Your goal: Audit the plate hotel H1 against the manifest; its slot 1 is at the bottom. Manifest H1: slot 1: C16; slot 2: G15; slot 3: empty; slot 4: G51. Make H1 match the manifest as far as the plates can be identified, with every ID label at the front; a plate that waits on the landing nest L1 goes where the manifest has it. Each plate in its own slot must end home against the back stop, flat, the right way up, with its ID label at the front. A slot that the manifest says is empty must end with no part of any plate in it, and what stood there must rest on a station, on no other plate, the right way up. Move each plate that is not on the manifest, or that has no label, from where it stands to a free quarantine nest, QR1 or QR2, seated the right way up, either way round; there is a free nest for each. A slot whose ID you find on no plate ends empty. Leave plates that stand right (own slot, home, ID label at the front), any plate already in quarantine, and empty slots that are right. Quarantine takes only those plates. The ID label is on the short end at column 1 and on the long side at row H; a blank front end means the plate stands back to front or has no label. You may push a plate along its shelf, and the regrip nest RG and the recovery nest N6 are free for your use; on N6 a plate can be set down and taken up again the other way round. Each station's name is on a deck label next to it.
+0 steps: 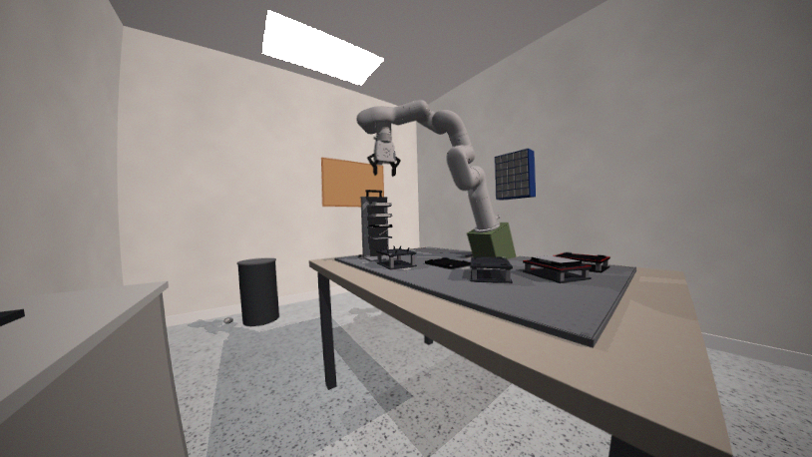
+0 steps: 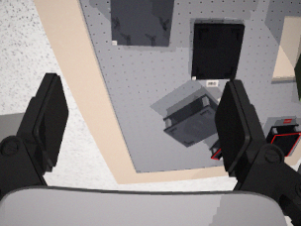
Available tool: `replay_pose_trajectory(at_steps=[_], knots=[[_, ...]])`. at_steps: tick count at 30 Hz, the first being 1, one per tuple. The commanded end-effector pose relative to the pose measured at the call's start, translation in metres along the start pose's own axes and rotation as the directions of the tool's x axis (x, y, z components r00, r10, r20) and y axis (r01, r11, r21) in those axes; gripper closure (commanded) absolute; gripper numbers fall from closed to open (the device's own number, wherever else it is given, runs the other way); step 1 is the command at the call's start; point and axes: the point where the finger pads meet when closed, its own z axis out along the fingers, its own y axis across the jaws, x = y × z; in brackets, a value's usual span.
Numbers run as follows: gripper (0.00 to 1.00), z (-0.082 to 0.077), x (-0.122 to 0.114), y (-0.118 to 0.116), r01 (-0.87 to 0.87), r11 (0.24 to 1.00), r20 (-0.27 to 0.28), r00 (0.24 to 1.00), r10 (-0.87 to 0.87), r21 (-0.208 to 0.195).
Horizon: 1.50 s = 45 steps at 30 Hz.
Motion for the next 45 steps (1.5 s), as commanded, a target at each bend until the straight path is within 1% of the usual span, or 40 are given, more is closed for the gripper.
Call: replay_pose_trajectory(at_steps=[1,11,13,23,28,30,45], knots=[[0.0,-0.001,-0.016,-0.003,0.0,1.0,-0.003,1.0,0.0,0.003],[0.0,-0.001,-0.049,-0.01,0.0,1.0,-0.003,1.0,0.0,0.003],[0.0,-0.001,-0.049,-0.01,0.0,1.0,-0.003,1.0,0.0,0.003],[0.0,-0.001,-0.081,-0.016,0.0,1.0,-0.003,1.0,0.0,0.003],[0.0,-0.001,-0.098,-0.015,0.0,1.0,-0.002,1.0,0.0,0.003],[0.0,-0.001,-0.098,-0.015,0.0,1.0,-0.002,1.0,0.0,0.003],[0.0,-0.001,-0.148,-0.011,0.0,1.0,-0.002,1.0,0.0,0.003]])
